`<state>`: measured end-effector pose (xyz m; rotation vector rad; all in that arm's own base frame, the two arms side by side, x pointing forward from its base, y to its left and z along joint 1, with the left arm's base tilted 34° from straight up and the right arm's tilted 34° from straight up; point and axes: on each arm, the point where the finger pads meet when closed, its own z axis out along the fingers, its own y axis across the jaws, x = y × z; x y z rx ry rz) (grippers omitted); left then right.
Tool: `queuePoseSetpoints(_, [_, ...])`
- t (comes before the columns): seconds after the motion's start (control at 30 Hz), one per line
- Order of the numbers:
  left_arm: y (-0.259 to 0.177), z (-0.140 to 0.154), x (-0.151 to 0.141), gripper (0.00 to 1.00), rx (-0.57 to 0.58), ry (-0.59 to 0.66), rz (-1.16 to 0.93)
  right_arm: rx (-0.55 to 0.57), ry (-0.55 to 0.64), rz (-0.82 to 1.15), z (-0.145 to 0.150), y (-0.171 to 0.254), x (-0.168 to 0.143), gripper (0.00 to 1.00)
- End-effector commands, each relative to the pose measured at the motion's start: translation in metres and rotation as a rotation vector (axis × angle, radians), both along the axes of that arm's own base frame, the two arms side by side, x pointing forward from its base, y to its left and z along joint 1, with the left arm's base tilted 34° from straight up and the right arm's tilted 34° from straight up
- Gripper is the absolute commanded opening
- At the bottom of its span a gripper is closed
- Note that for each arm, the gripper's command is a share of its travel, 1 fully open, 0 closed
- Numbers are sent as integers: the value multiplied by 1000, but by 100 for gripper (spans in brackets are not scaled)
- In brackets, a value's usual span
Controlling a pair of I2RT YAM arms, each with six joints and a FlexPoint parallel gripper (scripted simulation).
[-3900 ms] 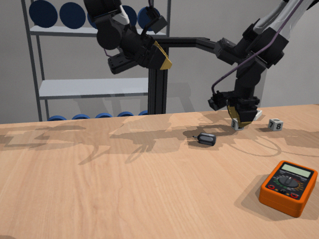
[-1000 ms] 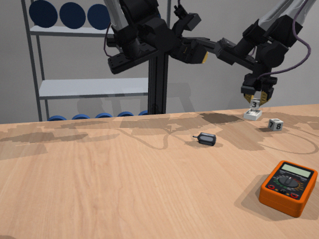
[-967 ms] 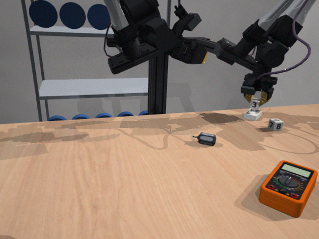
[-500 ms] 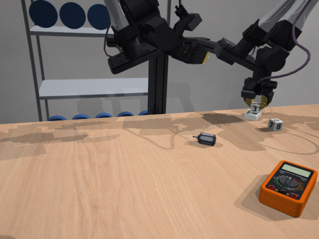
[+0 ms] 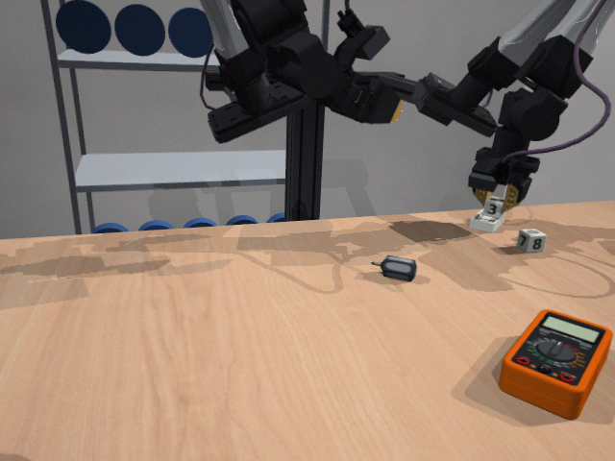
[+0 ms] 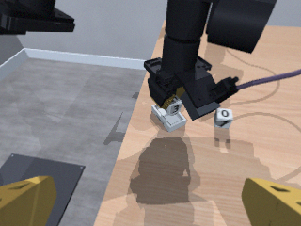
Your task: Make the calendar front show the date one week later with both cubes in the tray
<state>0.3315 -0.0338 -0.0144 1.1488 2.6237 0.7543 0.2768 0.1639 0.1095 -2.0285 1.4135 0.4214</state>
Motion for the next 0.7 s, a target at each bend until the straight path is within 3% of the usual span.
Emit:
queuePoseSetpoints(0.0, [0, -2, -1, 19, -12, 27, 16, 5, -41, 0, 10, 5, 11, 100])
queuePoseSetpoints(0.43, [0, -1, 1, 19, -9, 23, 13, 5, -43, 0, 10, 5, 11, 100])
queuePoseSetpoints(0.67, [2, 1, -2, 19, 21, -54, 19, 5, -43, 0, 10, 5, 11, 100])
